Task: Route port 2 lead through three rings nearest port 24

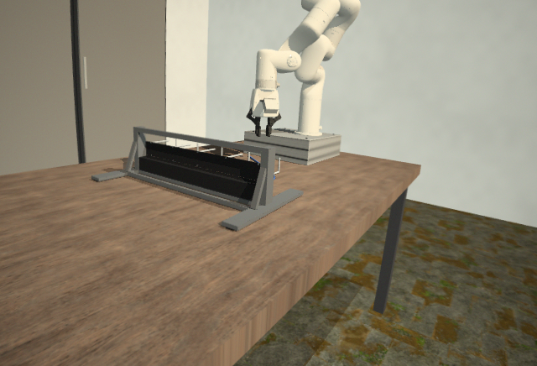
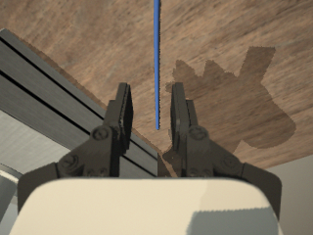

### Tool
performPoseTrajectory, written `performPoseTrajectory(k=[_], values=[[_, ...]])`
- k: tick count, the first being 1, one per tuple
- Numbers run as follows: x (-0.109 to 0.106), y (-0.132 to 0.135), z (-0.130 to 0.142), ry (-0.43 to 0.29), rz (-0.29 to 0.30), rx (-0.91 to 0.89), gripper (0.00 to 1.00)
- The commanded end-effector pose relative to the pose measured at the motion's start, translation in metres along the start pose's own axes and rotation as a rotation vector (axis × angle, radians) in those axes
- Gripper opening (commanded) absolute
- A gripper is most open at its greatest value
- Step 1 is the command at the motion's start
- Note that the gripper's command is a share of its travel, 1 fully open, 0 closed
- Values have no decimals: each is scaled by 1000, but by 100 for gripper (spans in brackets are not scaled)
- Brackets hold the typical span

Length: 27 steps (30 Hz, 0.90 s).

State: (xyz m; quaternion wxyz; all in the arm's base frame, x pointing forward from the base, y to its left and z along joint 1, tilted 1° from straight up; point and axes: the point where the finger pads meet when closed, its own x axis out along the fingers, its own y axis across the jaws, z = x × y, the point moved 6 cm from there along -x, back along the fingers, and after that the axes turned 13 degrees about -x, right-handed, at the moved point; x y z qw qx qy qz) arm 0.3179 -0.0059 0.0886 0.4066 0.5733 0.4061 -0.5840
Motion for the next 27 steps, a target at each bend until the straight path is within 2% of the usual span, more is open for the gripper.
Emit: performPoseTrajectory(k=[1,3,18,20,27], values=[[15,3,0,-1,1,1,33],[15,3,0,-1,1,1,33],[68,4,0,-1,1,1,33],[68,4,0,-1,1,1,33],[89,3,0,-1,1,1,33]])
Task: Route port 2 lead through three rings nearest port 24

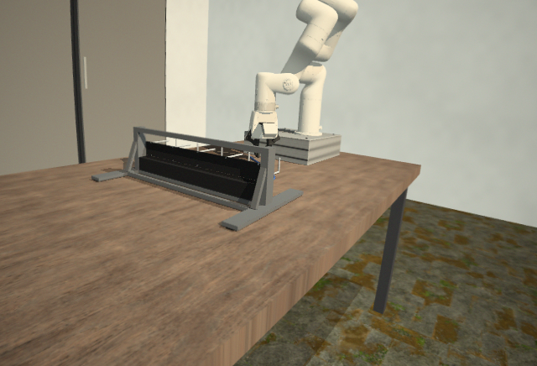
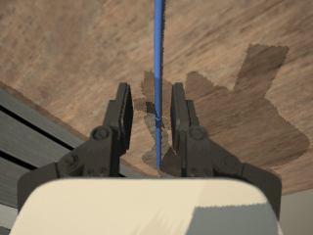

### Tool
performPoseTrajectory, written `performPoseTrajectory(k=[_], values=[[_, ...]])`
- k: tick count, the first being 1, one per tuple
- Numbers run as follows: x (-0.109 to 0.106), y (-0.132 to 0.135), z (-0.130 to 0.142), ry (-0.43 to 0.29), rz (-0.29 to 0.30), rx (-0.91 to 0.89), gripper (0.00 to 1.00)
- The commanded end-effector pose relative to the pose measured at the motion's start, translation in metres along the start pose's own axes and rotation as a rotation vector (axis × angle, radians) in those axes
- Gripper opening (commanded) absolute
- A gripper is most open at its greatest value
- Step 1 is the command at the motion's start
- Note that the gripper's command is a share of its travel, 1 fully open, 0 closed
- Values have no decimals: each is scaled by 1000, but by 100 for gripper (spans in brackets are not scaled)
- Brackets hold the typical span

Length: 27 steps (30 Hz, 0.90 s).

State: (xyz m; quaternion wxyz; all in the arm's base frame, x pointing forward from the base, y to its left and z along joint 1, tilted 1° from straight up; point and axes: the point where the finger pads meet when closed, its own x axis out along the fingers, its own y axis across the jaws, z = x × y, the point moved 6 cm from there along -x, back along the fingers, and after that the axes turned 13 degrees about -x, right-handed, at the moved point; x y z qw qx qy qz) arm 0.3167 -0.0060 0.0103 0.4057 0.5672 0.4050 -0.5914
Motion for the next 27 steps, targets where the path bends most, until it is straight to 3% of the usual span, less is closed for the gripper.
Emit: performPoseTrajectory(k=[1,27], values=[[13,4,0,15,11,-3,33],[21,4,0,15,11,-3,33]])
